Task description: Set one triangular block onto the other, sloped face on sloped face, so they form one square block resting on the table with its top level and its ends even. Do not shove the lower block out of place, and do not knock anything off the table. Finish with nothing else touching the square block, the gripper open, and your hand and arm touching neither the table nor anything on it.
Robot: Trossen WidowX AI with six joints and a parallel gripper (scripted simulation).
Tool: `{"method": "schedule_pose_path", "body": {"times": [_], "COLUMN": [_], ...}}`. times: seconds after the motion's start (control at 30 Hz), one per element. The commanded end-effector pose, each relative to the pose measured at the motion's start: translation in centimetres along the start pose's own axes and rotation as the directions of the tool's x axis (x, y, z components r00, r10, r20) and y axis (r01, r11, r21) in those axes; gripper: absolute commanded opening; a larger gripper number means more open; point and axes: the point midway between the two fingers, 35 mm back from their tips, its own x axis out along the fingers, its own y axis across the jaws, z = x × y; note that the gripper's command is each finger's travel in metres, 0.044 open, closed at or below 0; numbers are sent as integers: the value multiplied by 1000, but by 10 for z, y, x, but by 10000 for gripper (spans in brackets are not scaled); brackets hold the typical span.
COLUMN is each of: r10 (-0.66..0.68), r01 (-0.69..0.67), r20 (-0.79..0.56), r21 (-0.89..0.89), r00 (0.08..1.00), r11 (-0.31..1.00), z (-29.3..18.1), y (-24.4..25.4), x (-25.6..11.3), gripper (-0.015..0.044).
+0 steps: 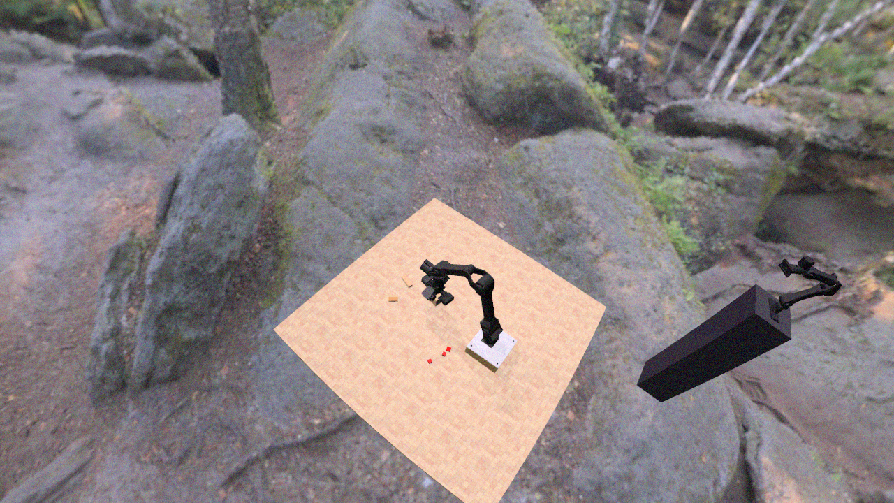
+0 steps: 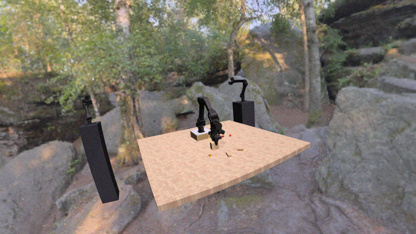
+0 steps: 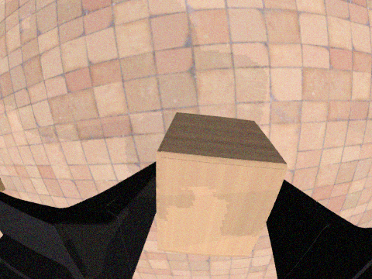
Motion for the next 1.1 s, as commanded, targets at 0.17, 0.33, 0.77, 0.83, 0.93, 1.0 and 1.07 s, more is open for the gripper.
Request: {"method": "schedule_pose_path", "body": {"times": [0.17, 0.33, 0.77, 0.83, 0.93, 1.0, 1.07], "r10": [0, 0, -1, -1, -1, -1, -20], "r01": [0, 0, 1, 1, 1, 1, 20], "r20": [0, 0, 0, 0, 0, 0, 2], "r21": [0, 0, 0, 0, 0, 0, -1], "r00": [1000, 1000, 1000, 1000, 1000, 1000, 1000], "r11": [1000, 1000, 1000, 1000, 1000, 1000, 1000], "z": [0, 0, 0, 0, 0, 0, 0], "y": [0, 0, -4, -1, 0, 0, -4], "x": [0, 0, -87, -108, -110, -110, -105], "gripper": [368, 440, 440, 440, 440, 440, 440]}}
